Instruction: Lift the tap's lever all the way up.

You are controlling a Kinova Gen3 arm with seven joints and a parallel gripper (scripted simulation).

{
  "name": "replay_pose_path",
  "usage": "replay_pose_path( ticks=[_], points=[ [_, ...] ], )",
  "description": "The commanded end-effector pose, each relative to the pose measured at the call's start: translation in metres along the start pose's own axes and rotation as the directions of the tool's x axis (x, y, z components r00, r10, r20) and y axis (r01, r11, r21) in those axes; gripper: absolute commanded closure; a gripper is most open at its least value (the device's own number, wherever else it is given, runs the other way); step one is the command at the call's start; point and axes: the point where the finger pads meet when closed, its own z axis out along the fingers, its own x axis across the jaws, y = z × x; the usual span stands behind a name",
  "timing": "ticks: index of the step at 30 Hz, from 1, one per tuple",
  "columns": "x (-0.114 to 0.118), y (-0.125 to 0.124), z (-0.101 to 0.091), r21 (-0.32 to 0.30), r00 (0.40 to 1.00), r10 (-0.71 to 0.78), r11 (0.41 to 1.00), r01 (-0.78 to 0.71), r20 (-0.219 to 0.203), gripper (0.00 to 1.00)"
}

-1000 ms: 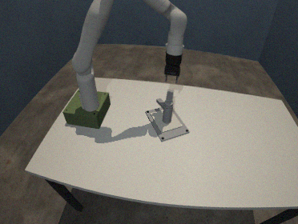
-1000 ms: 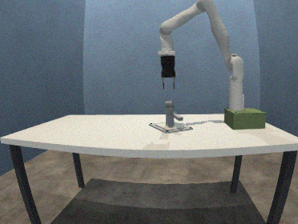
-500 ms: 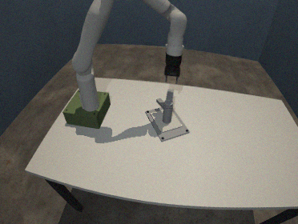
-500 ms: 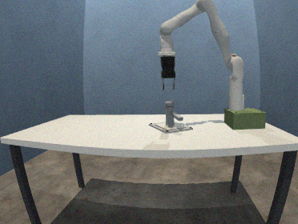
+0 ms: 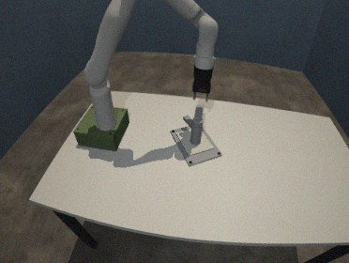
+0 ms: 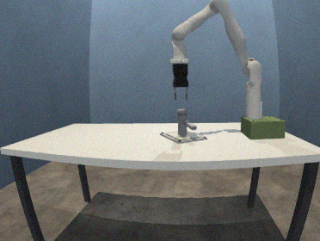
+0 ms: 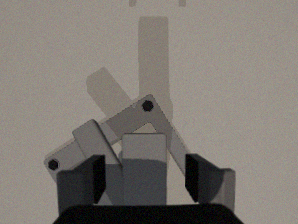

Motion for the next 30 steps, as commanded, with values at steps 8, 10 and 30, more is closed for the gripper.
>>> replay_pose_path(
  ticks=[8, 10, 30],
  points=[
    [0.0, -0.001, 0.017, 0.0, 1.0, -0.003, 1.0, 0.003, 0.001, 0.0],
    [0.0, -0.001, 0.02, 0.0, 1.0, -0.003, 1.0, 0.003, 0.001, 0.0],
    [0.0, -0.001, 0.036, 0.0, 1.0, -0.002, 1.0, 0.002, 0.0, 0.0]
  ],
)
